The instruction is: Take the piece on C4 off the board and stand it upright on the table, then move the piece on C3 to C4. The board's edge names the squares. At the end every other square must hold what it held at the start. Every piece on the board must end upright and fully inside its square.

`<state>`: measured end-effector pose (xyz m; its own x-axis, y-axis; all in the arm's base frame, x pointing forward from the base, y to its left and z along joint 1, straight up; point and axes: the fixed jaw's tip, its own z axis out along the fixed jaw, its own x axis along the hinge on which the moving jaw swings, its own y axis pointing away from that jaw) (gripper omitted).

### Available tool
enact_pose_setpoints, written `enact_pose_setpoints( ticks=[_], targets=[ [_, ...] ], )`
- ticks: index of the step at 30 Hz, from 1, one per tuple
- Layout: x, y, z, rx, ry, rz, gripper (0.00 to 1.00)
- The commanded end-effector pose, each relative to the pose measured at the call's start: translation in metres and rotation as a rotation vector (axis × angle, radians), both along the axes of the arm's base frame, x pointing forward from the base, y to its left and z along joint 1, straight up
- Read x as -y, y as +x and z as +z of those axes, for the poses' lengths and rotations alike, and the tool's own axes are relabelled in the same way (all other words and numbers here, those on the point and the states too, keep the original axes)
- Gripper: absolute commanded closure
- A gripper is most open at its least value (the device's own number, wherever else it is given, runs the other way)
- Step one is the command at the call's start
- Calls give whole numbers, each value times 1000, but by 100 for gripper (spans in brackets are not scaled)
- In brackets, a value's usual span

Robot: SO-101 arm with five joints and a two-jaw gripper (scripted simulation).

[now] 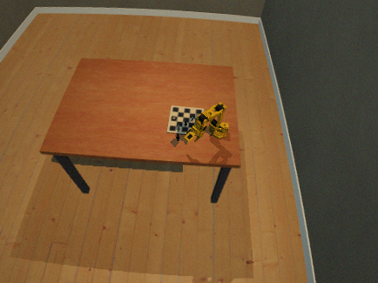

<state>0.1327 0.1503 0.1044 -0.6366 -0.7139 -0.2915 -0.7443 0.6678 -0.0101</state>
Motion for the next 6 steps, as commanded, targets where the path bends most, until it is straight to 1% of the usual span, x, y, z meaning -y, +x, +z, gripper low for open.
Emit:
enact_pose_setpoints(
  ticks=[1, 6],
  targets=[
    [-1, -1, -1, -7, -9, 14, 60],
    [-1, -1, -1, -7, -9, 14, 60]
  ],
)
